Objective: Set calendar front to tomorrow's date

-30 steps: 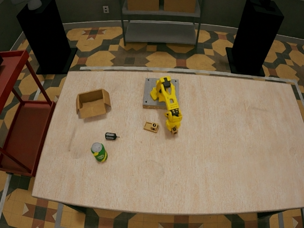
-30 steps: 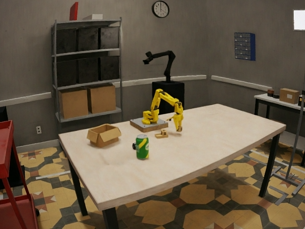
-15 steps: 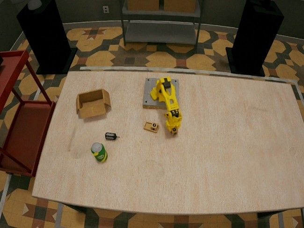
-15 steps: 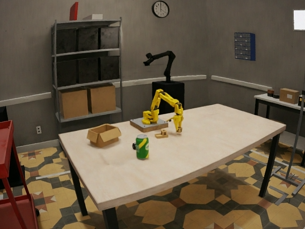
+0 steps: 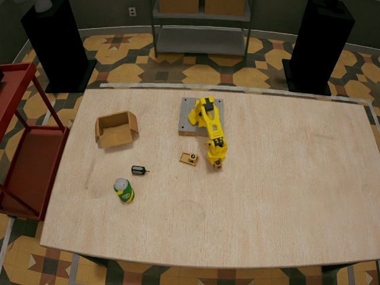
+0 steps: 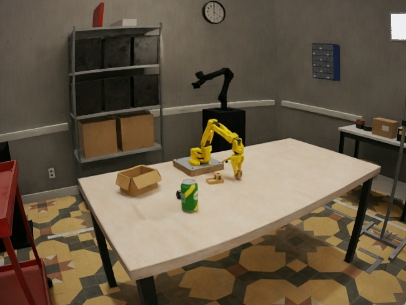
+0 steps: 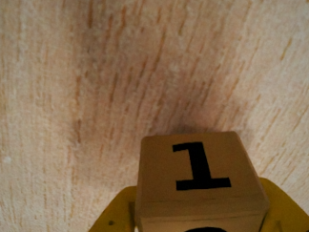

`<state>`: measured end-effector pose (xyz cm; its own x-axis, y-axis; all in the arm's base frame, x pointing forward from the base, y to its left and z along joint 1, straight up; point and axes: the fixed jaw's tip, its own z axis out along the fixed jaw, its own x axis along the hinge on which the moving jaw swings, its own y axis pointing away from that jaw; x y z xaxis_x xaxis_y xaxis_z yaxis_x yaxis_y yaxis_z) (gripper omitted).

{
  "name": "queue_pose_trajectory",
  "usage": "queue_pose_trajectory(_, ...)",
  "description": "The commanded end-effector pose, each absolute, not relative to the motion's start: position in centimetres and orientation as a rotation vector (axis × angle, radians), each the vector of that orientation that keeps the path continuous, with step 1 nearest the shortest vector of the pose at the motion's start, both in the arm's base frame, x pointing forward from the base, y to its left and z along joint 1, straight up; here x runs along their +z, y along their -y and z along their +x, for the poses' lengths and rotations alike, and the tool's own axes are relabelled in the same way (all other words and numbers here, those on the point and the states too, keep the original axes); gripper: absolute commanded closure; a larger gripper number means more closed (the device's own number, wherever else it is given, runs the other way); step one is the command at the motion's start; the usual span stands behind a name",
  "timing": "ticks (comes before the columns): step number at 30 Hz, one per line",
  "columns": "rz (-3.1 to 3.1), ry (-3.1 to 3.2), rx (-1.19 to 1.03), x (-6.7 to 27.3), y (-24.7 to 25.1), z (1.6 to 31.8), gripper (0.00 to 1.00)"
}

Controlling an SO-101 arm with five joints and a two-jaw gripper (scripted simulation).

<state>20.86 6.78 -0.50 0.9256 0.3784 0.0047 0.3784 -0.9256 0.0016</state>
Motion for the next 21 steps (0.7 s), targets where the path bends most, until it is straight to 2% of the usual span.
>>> queue_pose_trajectory(1, 3.08, -0.611, -0.013, -1.02, -6.57, 20.66, 1.0)
queue_pose_trajectory(21, 3.08, -0.611, -0.013, -1.65, -6.56, 20.65, 1.0)
